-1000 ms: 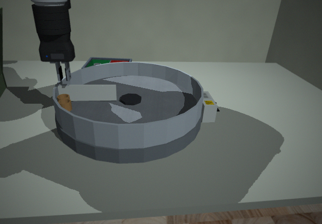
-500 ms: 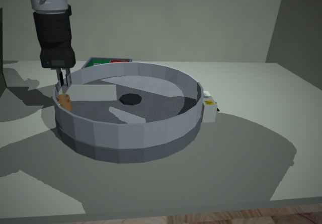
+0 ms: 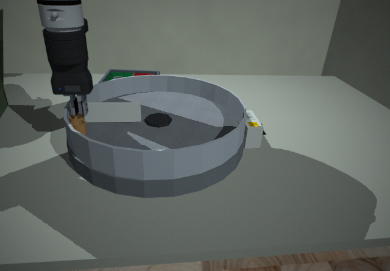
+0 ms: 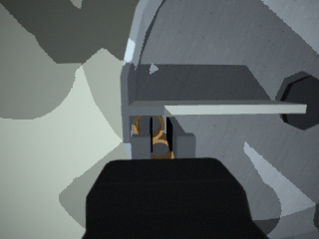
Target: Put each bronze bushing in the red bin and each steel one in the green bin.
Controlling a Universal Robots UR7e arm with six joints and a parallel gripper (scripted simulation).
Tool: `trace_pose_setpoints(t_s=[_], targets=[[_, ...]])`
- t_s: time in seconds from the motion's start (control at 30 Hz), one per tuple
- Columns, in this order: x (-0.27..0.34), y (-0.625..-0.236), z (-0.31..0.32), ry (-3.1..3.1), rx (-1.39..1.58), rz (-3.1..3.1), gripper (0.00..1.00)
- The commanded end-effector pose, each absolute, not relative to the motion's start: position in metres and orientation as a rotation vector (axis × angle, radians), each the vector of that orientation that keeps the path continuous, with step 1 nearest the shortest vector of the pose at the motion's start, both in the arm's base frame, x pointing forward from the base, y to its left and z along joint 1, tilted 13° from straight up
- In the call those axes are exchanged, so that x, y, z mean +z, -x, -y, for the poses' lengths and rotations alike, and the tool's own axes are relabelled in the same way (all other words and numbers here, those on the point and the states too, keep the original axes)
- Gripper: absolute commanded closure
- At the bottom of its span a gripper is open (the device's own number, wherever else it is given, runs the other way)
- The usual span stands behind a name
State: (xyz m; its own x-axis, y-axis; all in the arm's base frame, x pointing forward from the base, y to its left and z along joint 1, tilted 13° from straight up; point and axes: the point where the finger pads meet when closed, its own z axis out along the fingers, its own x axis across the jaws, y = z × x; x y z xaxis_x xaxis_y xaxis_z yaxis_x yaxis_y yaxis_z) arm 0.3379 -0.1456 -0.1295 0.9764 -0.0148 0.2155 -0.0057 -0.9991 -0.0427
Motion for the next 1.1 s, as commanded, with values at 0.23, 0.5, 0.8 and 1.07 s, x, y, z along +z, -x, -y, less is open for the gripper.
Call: trace_pose_setpoints(t_s=[0.23,0.5,0.8,1.07], targets=[[-0.132,-0.339,0.146,3.083,-0.339,-0.016,0.60],[-0.138,-0.340,0.146,3.083,-0.339,-0.016,0.60],[-0.144,-0.342,0.145,3.083,-0.339,-0.016,0.60],[-0.151,-0.343,0.145,3.083,-0.339,-0.016,0.60]])
